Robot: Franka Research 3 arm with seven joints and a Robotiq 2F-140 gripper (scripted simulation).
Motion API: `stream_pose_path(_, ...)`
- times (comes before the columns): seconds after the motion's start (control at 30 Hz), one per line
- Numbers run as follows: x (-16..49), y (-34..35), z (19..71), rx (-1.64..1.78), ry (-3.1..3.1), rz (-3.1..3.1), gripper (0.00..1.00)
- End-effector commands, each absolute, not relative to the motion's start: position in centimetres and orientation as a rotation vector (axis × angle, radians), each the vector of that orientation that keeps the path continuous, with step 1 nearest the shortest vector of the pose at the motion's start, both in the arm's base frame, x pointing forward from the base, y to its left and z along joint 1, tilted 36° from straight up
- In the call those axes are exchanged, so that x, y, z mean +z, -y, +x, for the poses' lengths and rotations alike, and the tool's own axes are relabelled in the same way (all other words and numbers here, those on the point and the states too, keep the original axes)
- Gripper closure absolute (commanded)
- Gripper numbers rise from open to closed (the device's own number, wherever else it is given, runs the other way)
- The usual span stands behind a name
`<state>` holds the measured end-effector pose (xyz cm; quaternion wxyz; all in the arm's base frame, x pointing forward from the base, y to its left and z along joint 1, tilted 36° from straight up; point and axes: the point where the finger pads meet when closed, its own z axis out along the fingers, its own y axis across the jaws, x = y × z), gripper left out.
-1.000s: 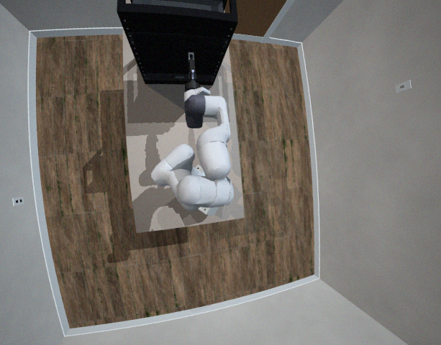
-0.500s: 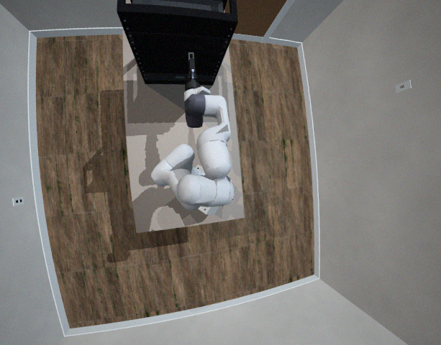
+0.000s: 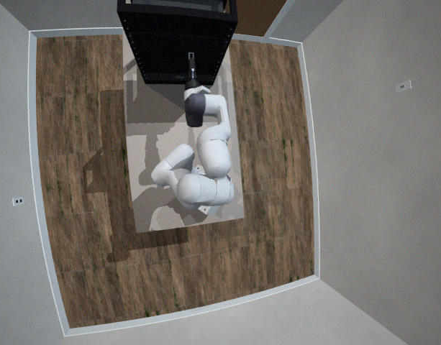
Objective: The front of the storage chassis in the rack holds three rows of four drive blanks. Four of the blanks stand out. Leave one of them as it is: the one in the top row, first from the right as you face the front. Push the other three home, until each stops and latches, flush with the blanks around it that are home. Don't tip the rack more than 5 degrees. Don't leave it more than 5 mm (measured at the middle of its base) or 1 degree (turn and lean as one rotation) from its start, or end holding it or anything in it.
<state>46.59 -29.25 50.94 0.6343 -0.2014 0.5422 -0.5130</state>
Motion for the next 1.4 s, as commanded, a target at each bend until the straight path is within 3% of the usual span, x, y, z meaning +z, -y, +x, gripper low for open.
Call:
stream_pose_path(0.0,51.71,29.83,46.51,-1.187,-1.230,-0.447,1.00)
stream_pose_path(1.37,52.04,30.13,46.84,-1.187,-1.230,-0.447,1.00)
